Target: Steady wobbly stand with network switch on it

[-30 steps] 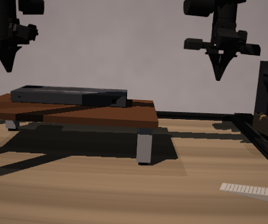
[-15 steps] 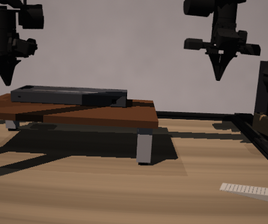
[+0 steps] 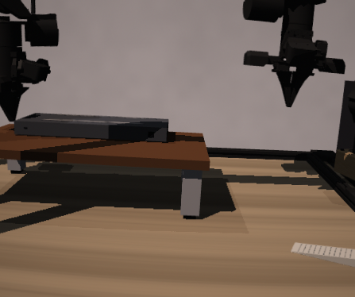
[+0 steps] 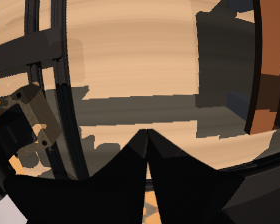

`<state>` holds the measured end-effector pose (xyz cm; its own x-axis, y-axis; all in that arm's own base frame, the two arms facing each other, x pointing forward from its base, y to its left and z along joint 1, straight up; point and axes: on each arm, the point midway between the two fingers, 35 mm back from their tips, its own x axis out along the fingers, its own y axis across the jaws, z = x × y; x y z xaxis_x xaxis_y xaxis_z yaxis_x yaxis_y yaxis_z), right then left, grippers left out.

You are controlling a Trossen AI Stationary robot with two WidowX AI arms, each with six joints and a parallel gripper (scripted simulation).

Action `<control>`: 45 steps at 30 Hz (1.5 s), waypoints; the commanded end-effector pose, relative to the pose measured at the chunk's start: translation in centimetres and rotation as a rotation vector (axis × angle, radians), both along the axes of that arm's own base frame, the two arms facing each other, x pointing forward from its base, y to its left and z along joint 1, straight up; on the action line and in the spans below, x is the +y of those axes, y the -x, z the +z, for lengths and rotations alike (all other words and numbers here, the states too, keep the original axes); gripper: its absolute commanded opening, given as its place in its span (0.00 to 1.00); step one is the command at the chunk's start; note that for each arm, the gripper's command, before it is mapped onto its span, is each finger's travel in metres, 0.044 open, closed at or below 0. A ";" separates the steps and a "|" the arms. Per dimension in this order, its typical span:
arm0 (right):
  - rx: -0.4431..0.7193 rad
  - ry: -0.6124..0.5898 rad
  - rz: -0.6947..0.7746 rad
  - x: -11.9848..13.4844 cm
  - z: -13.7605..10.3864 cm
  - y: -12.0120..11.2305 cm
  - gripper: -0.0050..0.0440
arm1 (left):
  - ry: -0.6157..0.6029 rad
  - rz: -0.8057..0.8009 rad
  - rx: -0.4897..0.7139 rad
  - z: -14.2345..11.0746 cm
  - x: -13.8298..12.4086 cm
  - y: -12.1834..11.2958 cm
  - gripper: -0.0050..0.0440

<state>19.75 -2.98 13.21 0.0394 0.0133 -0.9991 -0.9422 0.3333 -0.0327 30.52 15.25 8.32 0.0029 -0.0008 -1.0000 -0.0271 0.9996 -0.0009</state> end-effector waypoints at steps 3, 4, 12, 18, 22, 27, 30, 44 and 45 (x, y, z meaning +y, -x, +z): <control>0.000 0.000 0.000 0.0 0.0 0.0 0.10 | -0.001 -0.003 0.003 -0.2 0.0 0.1 0.10; 0.000 0.000 0.000 0.0 0.0 0.0 0.10 | -0.001 -0.003 0.003 -0.2 0.0 0.1 0.10; 0.000 0.000 0.000 0.0 0.0 0.0 0.10 | -0.001 -0.003 0.003 -0.2 0.0 0.1 0.10; 0.000 0.000 0.000 0.0 0.0 0.0 0.10 | -0.001 -0.003 0.003 -1.8 0.0 0.1 0.10; 0.000 0.000 0.000 0.0 0.0 0.0 0.10 | -0.001 -0.003 0.003 -1.8 0.0 0.1 0.10; 0.000 0.000 0.000 0.0 0.0 0.0 0.10 | -0.001 -0.003 0.003 -1.8 0.0 0.1 0.10; 0.000 0.000 0.000 0.0 0.0 0.0 0.10 | -0.001 -0.003 0.003 -1.8 0.0 0.1 0.10; 0.000 0.000 0.000 0.0 0.0 0.0 0.10 | -0.001 -0.003 0.003 -1.9 0.0 0.1 0.10; 0.000 0.000 0.000 0.0 0.0 0.0 0.10 | -0.001 -0.003 0.003 -1.9 0.0 0.1 0.10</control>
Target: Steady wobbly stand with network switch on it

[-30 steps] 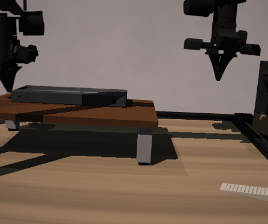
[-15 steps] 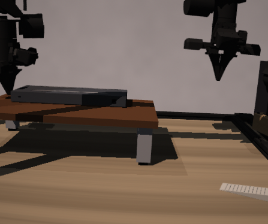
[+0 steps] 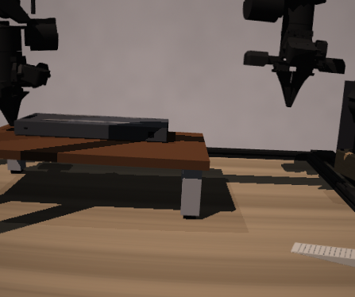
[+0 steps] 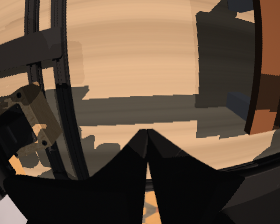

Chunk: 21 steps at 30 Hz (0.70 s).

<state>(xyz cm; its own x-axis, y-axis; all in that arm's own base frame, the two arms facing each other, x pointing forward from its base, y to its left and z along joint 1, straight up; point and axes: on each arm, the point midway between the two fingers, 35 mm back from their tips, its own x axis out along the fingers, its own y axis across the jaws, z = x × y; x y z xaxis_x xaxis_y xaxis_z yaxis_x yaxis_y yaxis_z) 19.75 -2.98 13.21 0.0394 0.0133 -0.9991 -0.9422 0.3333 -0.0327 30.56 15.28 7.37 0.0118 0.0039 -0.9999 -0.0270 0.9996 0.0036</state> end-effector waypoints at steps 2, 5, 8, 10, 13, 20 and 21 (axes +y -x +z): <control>0.000 0.000 0.000 0.0 0.0 0.0 0.10 | 0.004 -0.003 0.012 -1.0 0.0 0.1 0.10; 0.000 0.000 0.000 0.0 0.0 0.0 0.10 | 0.004 -0.003 0.012 -1.0 0.0 0.1 0.10; 0.000 0.000 0.000 0.0 0.0 0.0 0.10 | 0.004 -0.003 0.012 -1.0 0.0 0.1 0.10; 0.000 0.000 0.000 0.0 0.0 0.0 0.10 | 0.004 -0.003 0.012 -1.0 0.0 0.1 0.10; 0.000 0.000 0.000 0.0 0.0 0.0 0.10 | 0.004 -0.003 0.012 -1.0 0.0 0.1 0.10; 0.000 0.000 0.000 0.0 0.0 0.0 0.10 | 0.004 -0.003 0.012 -1.0 0.0 0.1 0.10; 0.000 0.000 0.000 0.0 0.0 0.0 0.10 | 0.000 0.000 0.000 6.0 0.0 0.1 0.10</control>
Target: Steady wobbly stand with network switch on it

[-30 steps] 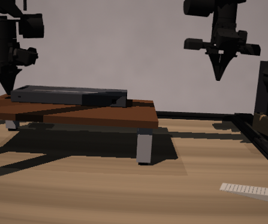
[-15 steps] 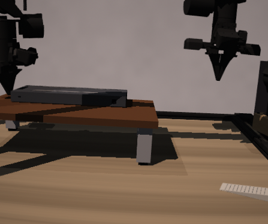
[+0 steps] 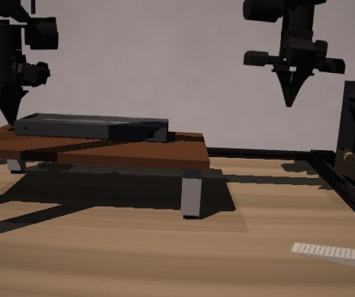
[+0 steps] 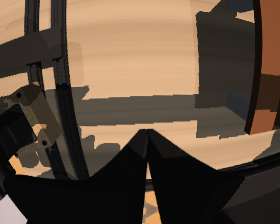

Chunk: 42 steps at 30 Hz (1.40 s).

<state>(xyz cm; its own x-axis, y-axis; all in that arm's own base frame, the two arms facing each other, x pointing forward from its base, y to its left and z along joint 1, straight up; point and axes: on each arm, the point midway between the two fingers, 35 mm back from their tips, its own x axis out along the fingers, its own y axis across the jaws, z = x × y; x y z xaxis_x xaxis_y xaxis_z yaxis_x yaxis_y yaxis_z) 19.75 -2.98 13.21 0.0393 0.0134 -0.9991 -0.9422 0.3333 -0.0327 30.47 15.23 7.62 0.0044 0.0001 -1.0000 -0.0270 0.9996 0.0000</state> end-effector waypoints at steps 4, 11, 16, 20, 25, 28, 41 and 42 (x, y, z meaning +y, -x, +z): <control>0.000 0.000 0.000 0.0 0.0 0.0 0.10 | -0.004 0.000 -0.008 5.7 0.0 0.0 0.10; 0.000 0.000 0.000 0.0 0.0 0.0 0.10 | -0.004 0.000 -0.008 5.7 0.0 0.0 0.10; 0.000 0.000 0.000 0.0 0.0 0.0 0.10 | -0.004 0.000 -0.008 5.7 0.0 0.0 0.10; 0.000 0.000 0.000 0.0 0.0 0.0 0.10 | -0.096 0.030 -0.198 8.0 1.7 -3.3 0.10; 0.000 0.000 0.000 0.0 0.0 0.0 0.10 | -0.209 0.066 -0.454 13.0 3.6 -7.1 0.10; 0.000 0.000 0.000 0.0 0.0 0.0 0.10 | -0.251 0.080 -0.557 15.4 4.3 -8.4 0.10; 0.000 0.000 0.000 0.0 0.0 0.0 0.10 | -0.363 0.113 -0.855 23.3 5.4 -10.7 0.10; 0.000 0.000 0.000 0.0 0.0 0.0 0.10 | -0.380 0.118 -0.901 24.6 5.5 -11.0 0.10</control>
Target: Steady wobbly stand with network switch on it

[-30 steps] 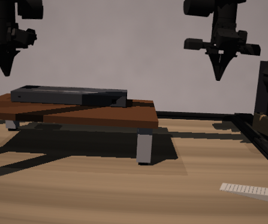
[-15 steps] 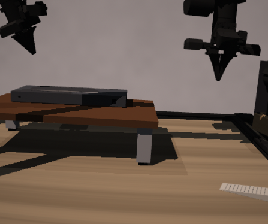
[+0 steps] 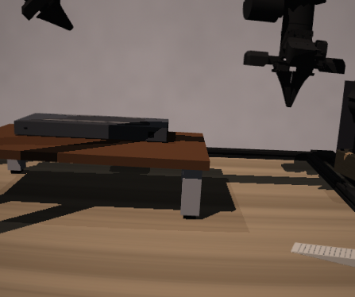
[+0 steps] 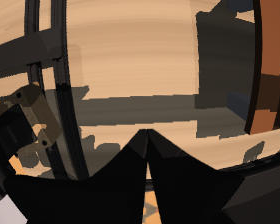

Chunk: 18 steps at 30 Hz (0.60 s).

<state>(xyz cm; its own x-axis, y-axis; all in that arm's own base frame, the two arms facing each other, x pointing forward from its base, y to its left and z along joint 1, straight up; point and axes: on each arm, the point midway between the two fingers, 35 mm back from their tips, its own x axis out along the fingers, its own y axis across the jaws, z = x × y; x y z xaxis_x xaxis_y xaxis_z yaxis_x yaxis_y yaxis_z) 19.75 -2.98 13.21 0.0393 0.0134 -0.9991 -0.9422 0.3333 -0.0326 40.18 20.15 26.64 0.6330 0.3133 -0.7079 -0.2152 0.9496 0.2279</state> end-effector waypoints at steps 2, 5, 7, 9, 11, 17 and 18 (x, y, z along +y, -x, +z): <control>0.000 0.000 0.000 0.0 0.0 0.0 0.10 | -0.106 0.023 -0.276 8.3 0.8 -1.6 0.10; 0.000 0.000 0.000 0.0 0.0 0.0 0.10 | -0.106 0.023 -0.276 8.3 0.8 -1.6 0.10; 0.000 0.000 0.000 0.0 0.0 0.0 0.10 | -0.106 0.023 -0.276 8.3 0.8 -1.6 0.10; 0.000 0.000 0.000 0.0 0.0 0.0 0.10 | -0.100 0.019 -0.257 7.7 0.6 -1.2 0.10; 0.000 0.000 0.000 0.0 0.0 0.0 0.10 | -0.131 0.025 -0.341 10.2 0.7 -1.4 0.10; 0.000 0.000 0.000 0.0 0.0 0.0 0.10 | -0.219 0.037 -0.596 18.1 0.5 -1.0 0.10; 0.000 0.000 0.000 0.0 0.0 0.0 0.10 | -0.233 0.038 -0.639 19.4 0.4 -0.8 0.10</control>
